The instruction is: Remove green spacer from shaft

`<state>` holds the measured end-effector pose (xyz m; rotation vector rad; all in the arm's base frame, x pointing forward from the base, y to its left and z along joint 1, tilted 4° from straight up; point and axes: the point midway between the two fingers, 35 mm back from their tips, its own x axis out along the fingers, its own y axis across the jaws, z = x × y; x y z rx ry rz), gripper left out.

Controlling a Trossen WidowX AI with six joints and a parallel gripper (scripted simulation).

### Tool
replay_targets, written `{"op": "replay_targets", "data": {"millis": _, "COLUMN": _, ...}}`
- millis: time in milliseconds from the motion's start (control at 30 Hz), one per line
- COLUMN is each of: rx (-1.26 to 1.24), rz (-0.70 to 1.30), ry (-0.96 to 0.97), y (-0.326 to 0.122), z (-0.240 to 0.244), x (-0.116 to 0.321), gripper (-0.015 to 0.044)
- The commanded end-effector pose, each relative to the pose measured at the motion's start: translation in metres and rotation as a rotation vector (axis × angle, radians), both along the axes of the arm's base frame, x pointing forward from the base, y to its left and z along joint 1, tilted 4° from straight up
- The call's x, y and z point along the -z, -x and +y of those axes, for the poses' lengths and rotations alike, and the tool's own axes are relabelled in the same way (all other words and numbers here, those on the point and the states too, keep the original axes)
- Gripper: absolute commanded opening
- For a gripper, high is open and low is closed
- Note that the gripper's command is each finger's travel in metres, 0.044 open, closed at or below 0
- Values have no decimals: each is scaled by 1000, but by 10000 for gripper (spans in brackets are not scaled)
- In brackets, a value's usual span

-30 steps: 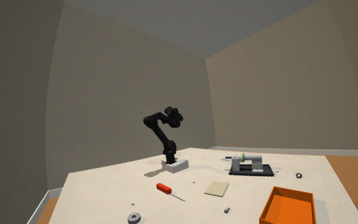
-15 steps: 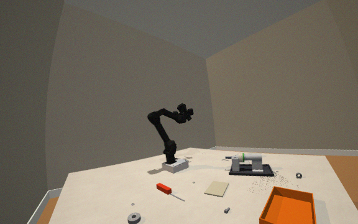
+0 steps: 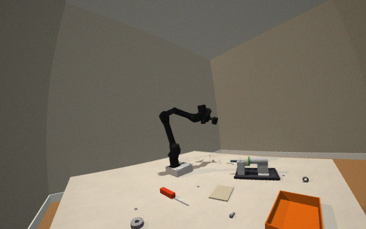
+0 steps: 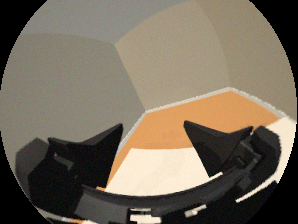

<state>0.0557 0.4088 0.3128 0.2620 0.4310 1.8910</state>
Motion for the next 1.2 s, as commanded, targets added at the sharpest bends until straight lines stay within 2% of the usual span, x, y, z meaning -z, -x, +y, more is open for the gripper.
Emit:
{"op": "replay_targets", "data": {"millis": 0, "rx": 215, "rz": 40, "ry": 191, "y": -70, "z": 12, "x": 34, "gripper": 440}}
{"op": "replay_targets", "data": {"millis": 300, "rx": 519, "rz": 121, "ry": 539, "y": -168, "z": -7, "x": 101, "gripper": 440}}
{"op": "replay_targets", "data": {"millis": 600, "rx": 762, "rz": 200, "ry": 911, "y": -242, "z": -67, "x": 164, "gripper": 440}}
{"op": "replay_targets", "data": {"millis": 900, "rx": 920, "rz": 288, "ry": 1312, "y": -284, "z": -154, "x": 210, "gripper": 440}}
{"op": "replay_targets", "data": {"millis": 1167, "rx": 962, "rz": 361, "ry": 1622, "y": -299, "z": -229, "x": 229, "gripper": 440}}
